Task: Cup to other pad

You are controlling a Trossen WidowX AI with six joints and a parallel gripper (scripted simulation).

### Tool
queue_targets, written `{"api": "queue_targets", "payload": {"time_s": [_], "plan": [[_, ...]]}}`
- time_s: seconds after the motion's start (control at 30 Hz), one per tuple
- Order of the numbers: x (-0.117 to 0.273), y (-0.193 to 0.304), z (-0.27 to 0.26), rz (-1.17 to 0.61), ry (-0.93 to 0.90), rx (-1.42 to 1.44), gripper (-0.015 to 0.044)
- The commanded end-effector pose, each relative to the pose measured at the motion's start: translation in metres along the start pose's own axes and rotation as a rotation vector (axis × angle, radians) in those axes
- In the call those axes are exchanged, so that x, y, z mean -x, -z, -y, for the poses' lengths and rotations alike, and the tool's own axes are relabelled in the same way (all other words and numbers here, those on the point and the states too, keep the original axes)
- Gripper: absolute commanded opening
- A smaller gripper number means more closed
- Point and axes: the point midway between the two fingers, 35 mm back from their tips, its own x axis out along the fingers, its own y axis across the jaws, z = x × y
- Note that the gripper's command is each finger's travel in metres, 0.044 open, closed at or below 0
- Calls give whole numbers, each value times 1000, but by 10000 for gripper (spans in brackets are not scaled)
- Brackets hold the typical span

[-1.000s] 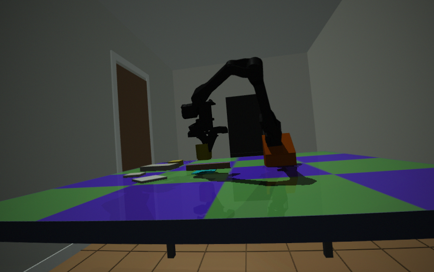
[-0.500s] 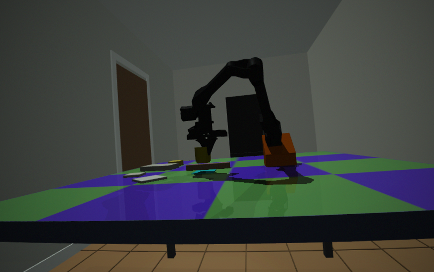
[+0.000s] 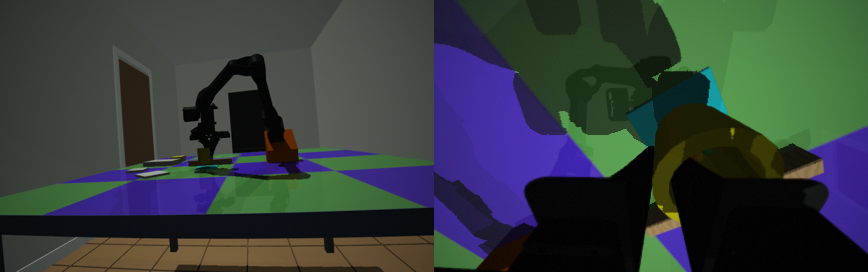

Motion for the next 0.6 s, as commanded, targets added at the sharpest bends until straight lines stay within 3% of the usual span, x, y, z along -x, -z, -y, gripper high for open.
{"api": "queue_targets", "payload": {"time_s": [0.0,0.57], "plan": [[-6,2,-1,2,-6,-10,0],[-10,0,-1,0,-2,0,0]]}}
